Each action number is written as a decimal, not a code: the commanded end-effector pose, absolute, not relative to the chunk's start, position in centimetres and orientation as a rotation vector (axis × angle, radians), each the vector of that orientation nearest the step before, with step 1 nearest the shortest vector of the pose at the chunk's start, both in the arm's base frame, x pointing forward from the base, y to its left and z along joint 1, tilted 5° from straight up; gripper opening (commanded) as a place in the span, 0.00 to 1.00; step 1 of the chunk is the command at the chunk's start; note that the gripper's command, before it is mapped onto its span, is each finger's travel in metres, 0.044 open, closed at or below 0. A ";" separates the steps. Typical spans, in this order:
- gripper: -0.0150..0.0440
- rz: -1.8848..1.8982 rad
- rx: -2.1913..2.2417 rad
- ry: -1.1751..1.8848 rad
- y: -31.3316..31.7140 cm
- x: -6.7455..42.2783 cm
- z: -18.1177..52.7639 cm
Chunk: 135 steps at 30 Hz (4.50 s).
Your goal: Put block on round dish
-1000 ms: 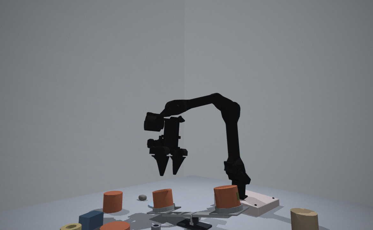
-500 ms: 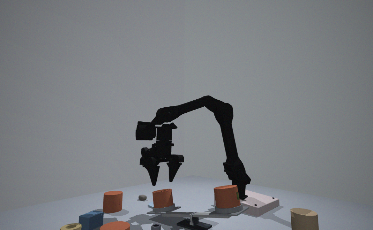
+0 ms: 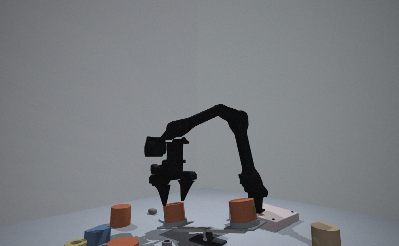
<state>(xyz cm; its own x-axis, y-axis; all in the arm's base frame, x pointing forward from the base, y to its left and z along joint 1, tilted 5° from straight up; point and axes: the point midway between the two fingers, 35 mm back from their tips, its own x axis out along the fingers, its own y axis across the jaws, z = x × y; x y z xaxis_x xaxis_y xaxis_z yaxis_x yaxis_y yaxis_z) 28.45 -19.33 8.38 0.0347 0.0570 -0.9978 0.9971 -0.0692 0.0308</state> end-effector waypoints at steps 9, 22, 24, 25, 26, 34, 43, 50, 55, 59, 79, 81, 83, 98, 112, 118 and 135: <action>1.00 -1.218 1.319 1.200 -19.2 28.4 6.2; 1.00 -1.218 1.319 1.200 -19.0 28.3 4.1; 1.00 -1.218 1.319 1.200 -18.9 28.3 3.8; 1.00 -1.218 1.319 1.200 -18.9 28.3 3.7; 1.00 -1.218 1.319 1.200 -18.9 28.3 3.6; 0.85 -1.218 1.319 1.200 -18.9 28.3 3.6; 0.65 -1.218 1.319 1.200 -18.9 28.3 3.6; 0.34 -1.218 1.319 1.200 -19.1 28.4 4.4; 0.25 -1.218 1.319 1.200 -19.2 28.5 5.0; 0.25 -1.218 1.319 1.200 -19.3 28.6 5.5; 0.25 -1.218 1.318 1.199 -19.6 28.8 8.0; 0.25 -1.218 1.318 1.199 -19.7 28.8 8.3; 0.25 -1.218 1.318 1.199 -19.7 28.8 8.6; 0.25 -1.218 1.318 1.199 -19.8 28.8 10.5; 0.25 -1.218 1.318 1.199 -19.9 28.7 12.3; 0.25 -1.218 1.318 1.199 -19.9 28.6 13.1; 0.25 -1.219 1.318 1.200 -19.8 28.3 15.3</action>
<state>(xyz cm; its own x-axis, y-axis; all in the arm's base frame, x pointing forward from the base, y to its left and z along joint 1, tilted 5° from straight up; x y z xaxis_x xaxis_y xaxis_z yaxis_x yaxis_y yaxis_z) 28.20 -19.63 14.33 0.0096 0.0746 -0.9972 0.9967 -0.0808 0.0036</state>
